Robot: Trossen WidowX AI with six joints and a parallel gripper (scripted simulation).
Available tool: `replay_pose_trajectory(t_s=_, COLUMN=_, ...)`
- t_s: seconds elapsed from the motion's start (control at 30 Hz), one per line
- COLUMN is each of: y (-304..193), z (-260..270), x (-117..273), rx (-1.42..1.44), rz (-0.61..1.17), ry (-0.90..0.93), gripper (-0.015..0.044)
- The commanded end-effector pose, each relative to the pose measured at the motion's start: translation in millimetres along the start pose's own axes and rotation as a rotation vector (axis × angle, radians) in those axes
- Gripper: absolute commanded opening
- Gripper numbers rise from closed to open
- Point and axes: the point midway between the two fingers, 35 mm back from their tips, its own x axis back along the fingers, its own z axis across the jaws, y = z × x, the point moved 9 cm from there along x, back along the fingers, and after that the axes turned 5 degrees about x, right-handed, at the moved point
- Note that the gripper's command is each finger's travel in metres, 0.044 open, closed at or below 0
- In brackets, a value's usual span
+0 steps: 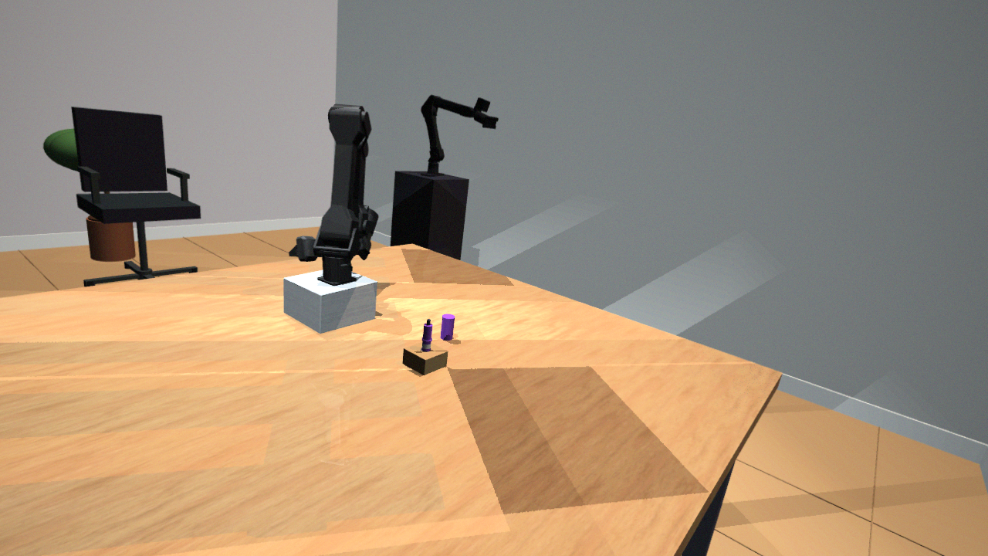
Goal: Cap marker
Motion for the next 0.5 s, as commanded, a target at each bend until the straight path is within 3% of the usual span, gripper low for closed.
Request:
replay_pose_trajectory(t_s=0.0, y=0.3, z=1.8, x=0.9, rx=0.005, rz=-0.003, ry=0.01, gripper=0.0374)
replay_pose_trajectory(t_s=0.17, y=8.0, z=45.3, x=31.3, rx=0.132, rz=-0.127, ry=0.256, gripper=0.0246)
replay_pose_trajectory(t_s=0.47, y=27.1, z=95.6, x=133.7, rx=0.293, rz=-0.539, ry=0.573, gripper=0.0246)
